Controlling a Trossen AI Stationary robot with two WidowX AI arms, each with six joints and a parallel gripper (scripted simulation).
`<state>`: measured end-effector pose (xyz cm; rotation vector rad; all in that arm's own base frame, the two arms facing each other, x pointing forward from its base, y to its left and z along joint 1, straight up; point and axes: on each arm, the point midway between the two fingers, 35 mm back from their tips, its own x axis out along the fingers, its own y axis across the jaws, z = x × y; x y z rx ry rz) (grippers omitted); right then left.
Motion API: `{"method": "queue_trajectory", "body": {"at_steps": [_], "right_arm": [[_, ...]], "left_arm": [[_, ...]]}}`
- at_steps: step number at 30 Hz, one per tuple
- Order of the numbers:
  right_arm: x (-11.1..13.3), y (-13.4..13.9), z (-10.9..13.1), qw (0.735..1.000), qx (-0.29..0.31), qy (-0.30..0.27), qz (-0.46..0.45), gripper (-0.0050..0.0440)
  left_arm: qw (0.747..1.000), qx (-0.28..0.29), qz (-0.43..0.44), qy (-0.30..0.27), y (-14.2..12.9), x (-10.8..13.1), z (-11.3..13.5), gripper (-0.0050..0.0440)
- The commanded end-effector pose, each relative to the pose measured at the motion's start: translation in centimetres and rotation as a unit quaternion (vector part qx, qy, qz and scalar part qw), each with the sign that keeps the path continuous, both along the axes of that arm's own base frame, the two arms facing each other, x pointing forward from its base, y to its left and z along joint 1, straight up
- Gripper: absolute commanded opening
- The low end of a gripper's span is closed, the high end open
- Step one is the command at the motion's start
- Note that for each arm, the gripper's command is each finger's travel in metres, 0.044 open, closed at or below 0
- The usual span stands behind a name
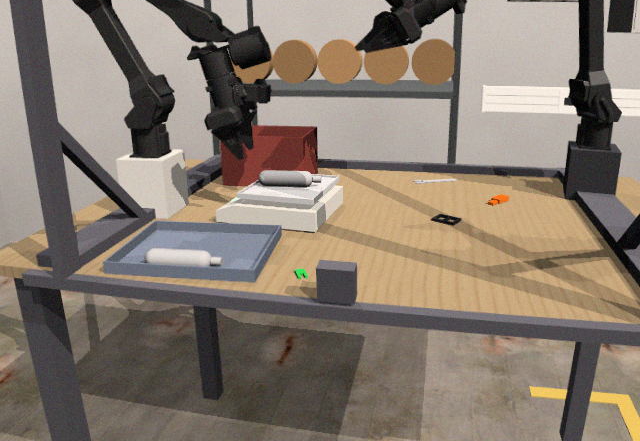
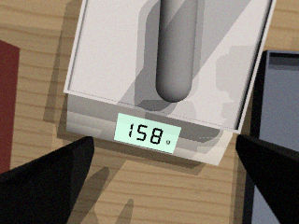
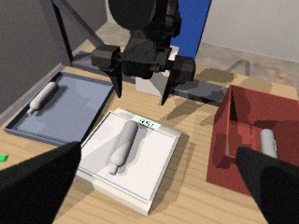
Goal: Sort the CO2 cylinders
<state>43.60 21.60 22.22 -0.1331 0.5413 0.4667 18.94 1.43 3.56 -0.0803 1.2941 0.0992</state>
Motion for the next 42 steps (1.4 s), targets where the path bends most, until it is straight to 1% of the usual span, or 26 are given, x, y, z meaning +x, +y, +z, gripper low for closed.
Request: {"method": "queue_trajectory", "body": {"at_steps": [1, 3, 5, 10, 22, 24, 25, 29, 30, 35, 37, 42], "right_arm": [[1.4, 0.3, 1.3, 1.000, 0.007, -0.012, -0.005, 0.0440], [1.4, 0.3, 1.3, 1.000, 0.007, -0.012, -0.005, 0.0440], [1.6, 0.5, 1.0, 1.000, 0.006, -0.010, -0.004, 0.0440], [1.6, 0.5, 1.0, 1.000, 0.006, -0.010, -0.004, 0.0440], [1.3, 0.4, 1.1, 1.000, 0.005, -0.010, -0.002, 0.0440], [1.3, 0.4, 1.1, 1.000, 0.005, -0.010, -0.002, 0.0440], [1.2, 0.4, 1.1, 1.000, 0.005, -0.010, -0.002, 0.0440], [-0.2, 0.1, 1.3, 1.000, 0.006, -0.011, 0.002, 0.0440], [-0.8, 0.0, 1.3, 1.000, 0.006, -0.011, 0.004, 0.0440], [-4.2, -0.9, 1.1, 1.000, 0.005, -0.011, 0.014, 0.0440], [-4.2, -0.9, 1.1, 1.000, 0.005, -0.011, 0.014, 0.0440], [-8.1, -2.1, 0.3, 1.000, 0.004, -0.009, 0.024, 0.0440]], "left_arm": [[1.000, 0.005, 0.006, -0.026, -0.1, -1.7, 0.2, 0.0440], [1.000, 0.005, 0.006, -0.026, -0.1, -1.7, 0.2, 0.0440], [1.000, 0.006, 0.008, -0.028, -0.1, -2.3, 0.0, 0.0440], [0.999, 0.008, 0.010, -0.037, -0.1, -3.1, -0.1, 0.0440], [0.999, 0.007, 0.009, -0.042, -0.1, -2.8, 0.2, 0.0440], [0.999, 0.007, 0.010, -0.040, -0.1, -2.8, 0.2, 0.0392], [0.999, 0.007, 0.009, -0.045, -0.1, -2.3, 0.6, 0.0368], [0.999, 0.007, 0.001, -0.043, -0.2, -1.3, 1.0, 0.0272], [0.999, 0.006, -0.001, -0.041, -0.2, -0.9, 1.1, 0.0256], [0.999, 0.004, -0.012, -0.032, -0.3, 2.2, 1.6, 0.0256], [0.999, 0.004, -0.012, -0.032, -0.3, 2.2, 1.6, 0.0256], [0.999, 0.003, -0.024, -0.021, -0.4, 6.2, 1.2, 0.0256]]}}
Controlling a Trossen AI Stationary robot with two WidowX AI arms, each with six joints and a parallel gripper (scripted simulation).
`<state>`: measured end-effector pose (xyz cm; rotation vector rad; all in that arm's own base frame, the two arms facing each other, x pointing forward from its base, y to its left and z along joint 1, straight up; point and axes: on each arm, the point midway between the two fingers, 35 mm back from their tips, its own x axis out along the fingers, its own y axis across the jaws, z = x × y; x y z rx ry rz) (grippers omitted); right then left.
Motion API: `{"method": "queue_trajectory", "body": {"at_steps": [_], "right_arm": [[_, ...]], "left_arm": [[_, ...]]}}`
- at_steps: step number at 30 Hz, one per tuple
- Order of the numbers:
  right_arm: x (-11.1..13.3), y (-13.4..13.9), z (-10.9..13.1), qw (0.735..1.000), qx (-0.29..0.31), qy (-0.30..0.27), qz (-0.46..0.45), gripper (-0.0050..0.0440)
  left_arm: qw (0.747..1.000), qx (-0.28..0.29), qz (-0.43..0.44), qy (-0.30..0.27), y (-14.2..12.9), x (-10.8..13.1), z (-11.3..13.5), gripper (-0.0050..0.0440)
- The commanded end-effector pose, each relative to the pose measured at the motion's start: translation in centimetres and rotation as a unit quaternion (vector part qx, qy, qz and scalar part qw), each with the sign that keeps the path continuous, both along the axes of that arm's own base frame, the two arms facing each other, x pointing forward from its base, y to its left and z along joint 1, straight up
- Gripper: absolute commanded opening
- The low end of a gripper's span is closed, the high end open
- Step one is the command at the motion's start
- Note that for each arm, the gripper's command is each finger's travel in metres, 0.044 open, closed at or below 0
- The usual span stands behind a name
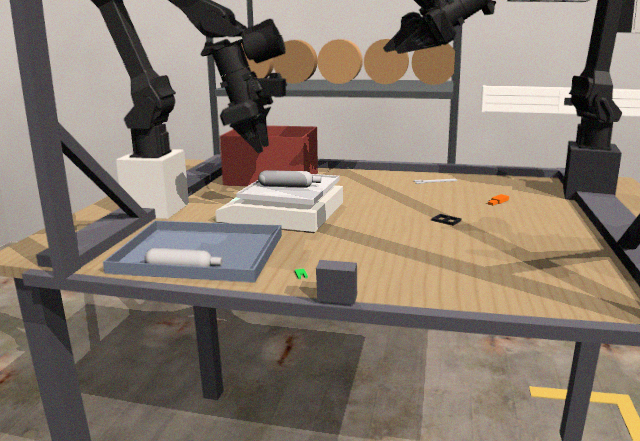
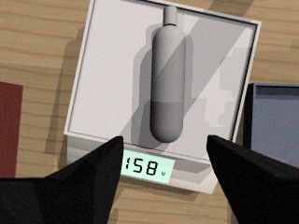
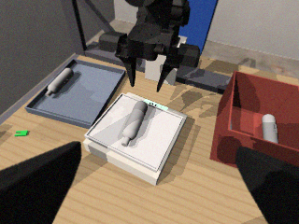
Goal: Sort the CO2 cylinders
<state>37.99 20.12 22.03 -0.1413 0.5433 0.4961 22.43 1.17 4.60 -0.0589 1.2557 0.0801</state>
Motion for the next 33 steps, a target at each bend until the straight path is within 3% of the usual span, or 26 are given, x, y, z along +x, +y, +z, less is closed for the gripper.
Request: {"method": "queue_trajectory", "body": {"at_steps": [1, 5, 10, 33], "right_arm": [[-3.1, -0.8, 0.3, 1.000, 0.005, -0.010, 0.010, 0.0440], [-5.2, -1.6, -0.4, 1.000, 0.004, -0.010, 0.015, 0.0440], [-5.8, -1.8, -0.9, 1.000, 0.003, -0.007, 0.017, 0.0440], [-5.5, -1.8, -0.6, 1.000, 0.004, -0.008, 0.015, 0.0440]], "left_arm": [[1.000, -0.001, -0.013, 0.001, -0.2, 3.5, -0.1, 0.0256], [1.000, -0.002, -0.022, 0.008, -0.3, 6.2, -1.1, 0.0256], [1.000, -0.001, -0.025, 0.016, -0.3, 7.6, -2.0, 0.0256], [0.999, -0.002, -0.023, 0.027, -0.3, 7.5, -4.8, 0.0256]]}}
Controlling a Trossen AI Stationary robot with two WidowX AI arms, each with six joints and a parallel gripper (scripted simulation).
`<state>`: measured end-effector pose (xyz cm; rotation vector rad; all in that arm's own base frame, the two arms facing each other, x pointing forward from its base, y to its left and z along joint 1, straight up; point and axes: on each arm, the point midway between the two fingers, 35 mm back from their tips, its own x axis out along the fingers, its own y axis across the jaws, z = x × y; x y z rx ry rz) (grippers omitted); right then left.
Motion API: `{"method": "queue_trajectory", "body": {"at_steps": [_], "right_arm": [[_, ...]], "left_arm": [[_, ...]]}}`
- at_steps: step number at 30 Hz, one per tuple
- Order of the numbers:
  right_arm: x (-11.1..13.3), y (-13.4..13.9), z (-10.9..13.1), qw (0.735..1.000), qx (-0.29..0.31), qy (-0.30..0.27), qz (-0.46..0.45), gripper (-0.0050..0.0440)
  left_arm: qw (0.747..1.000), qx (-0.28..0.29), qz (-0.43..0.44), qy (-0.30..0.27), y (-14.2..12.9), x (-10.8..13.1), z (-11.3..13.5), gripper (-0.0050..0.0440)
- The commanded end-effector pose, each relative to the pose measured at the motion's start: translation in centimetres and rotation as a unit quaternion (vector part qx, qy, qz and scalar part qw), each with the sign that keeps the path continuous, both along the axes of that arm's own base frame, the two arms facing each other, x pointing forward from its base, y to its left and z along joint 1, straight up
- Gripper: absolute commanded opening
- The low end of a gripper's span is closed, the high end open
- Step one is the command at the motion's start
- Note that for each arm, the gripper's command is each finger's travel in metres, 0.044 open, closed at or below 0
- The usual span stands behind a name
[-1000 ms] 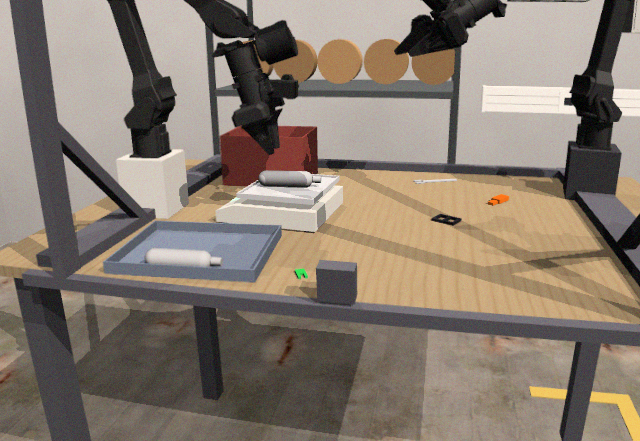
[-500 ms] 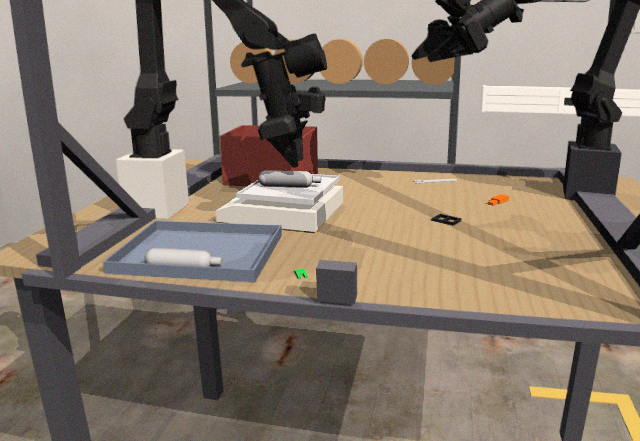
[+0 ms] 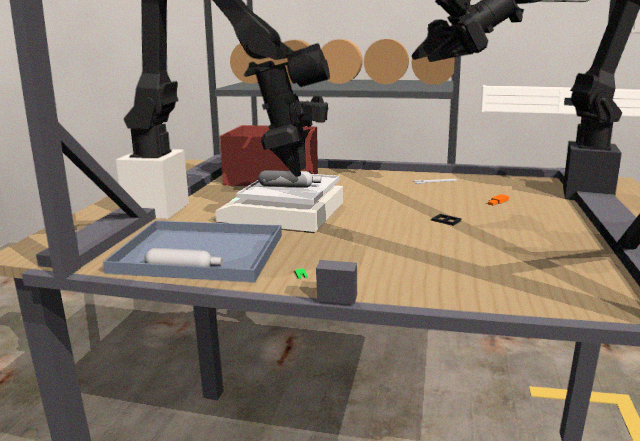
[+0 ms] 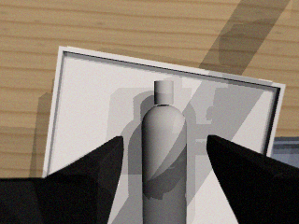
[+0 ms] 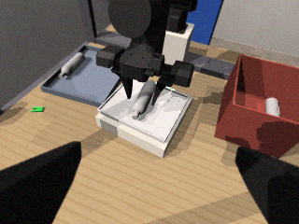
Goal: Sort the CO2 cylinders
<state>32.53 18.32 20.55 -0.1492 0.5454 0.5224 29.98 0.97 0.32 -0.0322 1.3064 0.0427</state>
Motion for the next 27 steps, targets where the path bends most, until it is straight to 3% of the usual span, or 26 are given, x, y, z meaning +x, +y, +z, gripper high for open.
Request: {"method": "queue_trajectory", "body": {"at_steps": [1, 13, 17, 27], "right_arm": [[0.0, 0.0, 0.8, 1.000, 0.005, -0.010, 0.001, 0.0440], [0.0, 0.0, 0.8, 1.000, 0.005, -0.010, 0.001, 0.0440], [0.0, 0.0, 0.8, 1.000, 0.005, -0.010, 0.001, 0.0440], [0.0, 0.0, 0.8, 1.000, 0.005, -0.010, 0.001, 0.0440]], "left_arm": [[1.000, -0.001, -0.001, 0.002, -0.1, 0.0, -0.6, 0.0256], [1.000, -0.001, -0.001, 0.000, 0.0, 0.5, -1.8, 0.0256], [1.000, 0.000, -0.001, -0.008, 0.0, 0.8, -1.3, 0.0196], [1.000, 0.000, -0.001, -0.008, 0.0, 0.8, -1.3, 0.0136]]}}
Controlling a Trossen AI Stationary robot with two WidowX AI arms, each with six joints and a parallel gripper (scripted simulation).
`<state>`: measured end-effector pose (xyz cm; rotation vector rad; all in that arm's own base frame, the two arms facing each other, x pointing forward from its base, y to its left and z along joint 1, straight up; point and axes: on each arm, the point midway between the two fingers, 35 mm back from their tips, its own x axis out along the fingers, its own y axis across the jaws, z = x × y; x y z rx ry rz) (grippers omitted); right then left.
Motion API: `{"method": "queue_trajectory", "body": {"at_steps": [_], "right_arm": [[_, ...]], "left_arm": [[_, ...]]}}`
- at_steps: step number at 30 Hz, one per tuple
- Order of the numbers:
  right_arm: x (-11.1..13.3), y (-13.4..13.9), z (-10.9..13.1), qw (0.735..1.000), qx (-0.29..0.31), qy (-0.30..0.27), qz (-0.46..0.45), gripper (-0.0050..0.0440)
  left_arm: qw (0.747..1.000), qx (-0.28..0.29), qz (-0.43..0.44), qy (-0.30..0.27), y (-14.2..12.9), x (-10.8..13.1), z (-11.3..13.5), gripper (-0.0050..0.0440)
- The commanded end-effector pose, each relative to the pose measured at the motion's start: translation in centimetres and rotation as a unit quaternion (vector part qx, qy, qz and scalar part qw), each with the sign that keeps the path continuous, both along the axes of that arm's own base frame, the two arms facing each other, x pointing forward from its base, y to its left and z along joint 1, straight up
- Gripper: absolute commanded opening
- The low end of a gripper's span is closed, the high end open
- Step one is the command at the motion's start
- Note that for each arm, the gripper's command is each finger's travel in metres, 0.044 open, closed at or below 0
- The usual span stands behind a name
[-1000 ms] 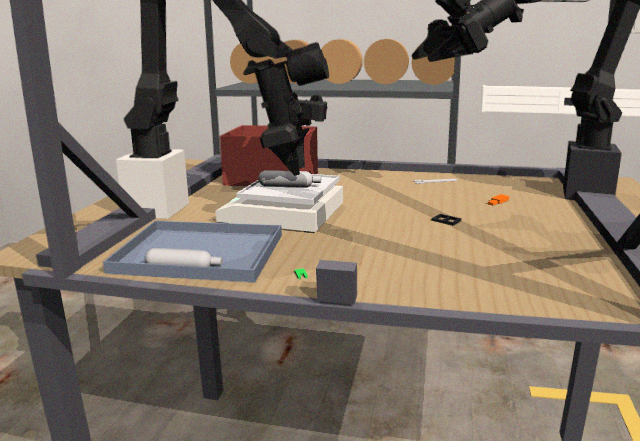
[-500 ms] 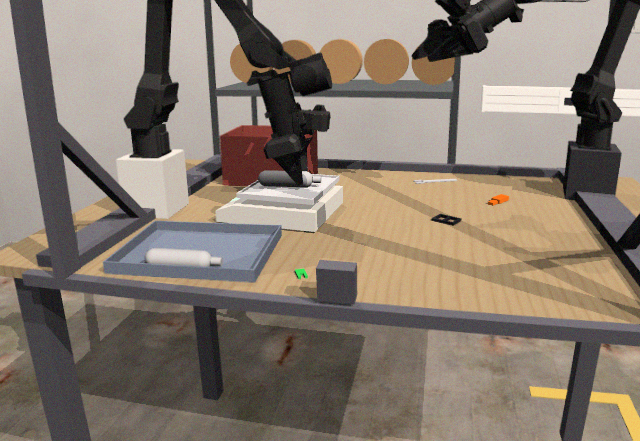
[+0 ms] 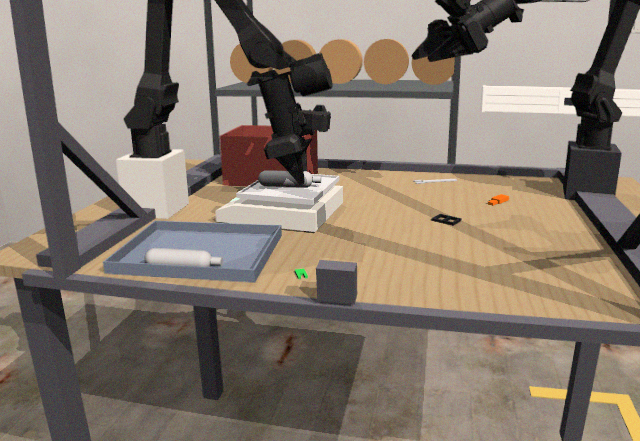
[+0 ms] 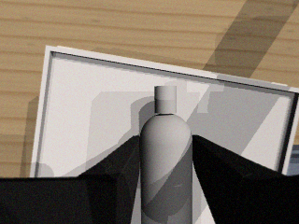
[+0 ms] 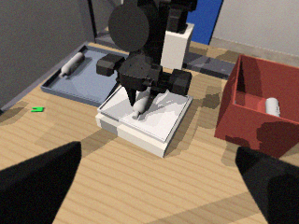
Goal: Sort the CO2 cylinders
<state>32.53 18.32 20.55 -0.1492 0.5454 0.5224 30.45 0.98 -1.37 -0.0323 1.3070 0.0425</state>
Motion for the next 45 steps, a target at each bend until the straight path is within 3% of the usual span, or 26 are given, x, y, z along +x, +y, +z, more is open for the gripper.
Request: {"method": "queue_trajectory", "body": {"at_steps": [1, 6, 11, 18, 23, 28, 35, 38, 45], "right_arm": [[0.0, 0.0, 0.8, 1.000, 0.005, -0.010, 0.001, 0.0440], [0.0, 0.0, 0.8, 1.000, 0.005, -0.010, 0.001, 0.0440], [0.0, 0.0, 0.8, 1.000, 0.005, -0.010, 0.001, 0.0440], [0.0, 0.0, 0.8, 1.000, 0.005, -0.010, 0.001, 0.0440], [0.0, 0.2, 0.8, 1.000, 0.005, -0.010, 0.003, 0.0440], [1.5, 2.2, 1.3, 1.000, 0.007, -0.013, 0.015, 0.0440], [4.9, 8.1, 0.7, 0.999, 0.009, -0.014, 0.049, 0.0440], [5.4, 9.2, 0.5, 0.998, 0.009, -0.014, 0.055, 0.0440], [7.9, 15.7, -1.8, 0.996, 0.011, -0.015, 0.090, 0.0440]], "left_arm": [[1.000, 0.000, 0.000, -0.008, 0.0, 0.3, 0.4, 0.0136], [1.000, 0.000, 0.000, -0.008, 0.0, 0.3, 0.4, 0.0116], [1.000, 0.000, -0.001, -0.018, 0.0, 0.8, 2.1, 0.0000], [1.000, 0.000, -0.001, -0.018, 0.0, 0.7, 6.3, -0.0003], [1.000, 0.000, -0.001, -0.018, 0.0, 0.7, 6.6, -0.0004], [1.000, 0.002, -0.002, -0.017, -0.4, 0.7, 6.7, -0.0028], [1.000, 0.002, -0.023, -0.016, -5.7, 0.8, 6.2, -0.0050], [1.000, 0.001, -0.024, -0.016, -6.8, 0.7, 6.1, -0.0050], [1.000, -0.001, -0.014, 0.000, -13.9, -2.4, 3.6, -0.0050]]}}
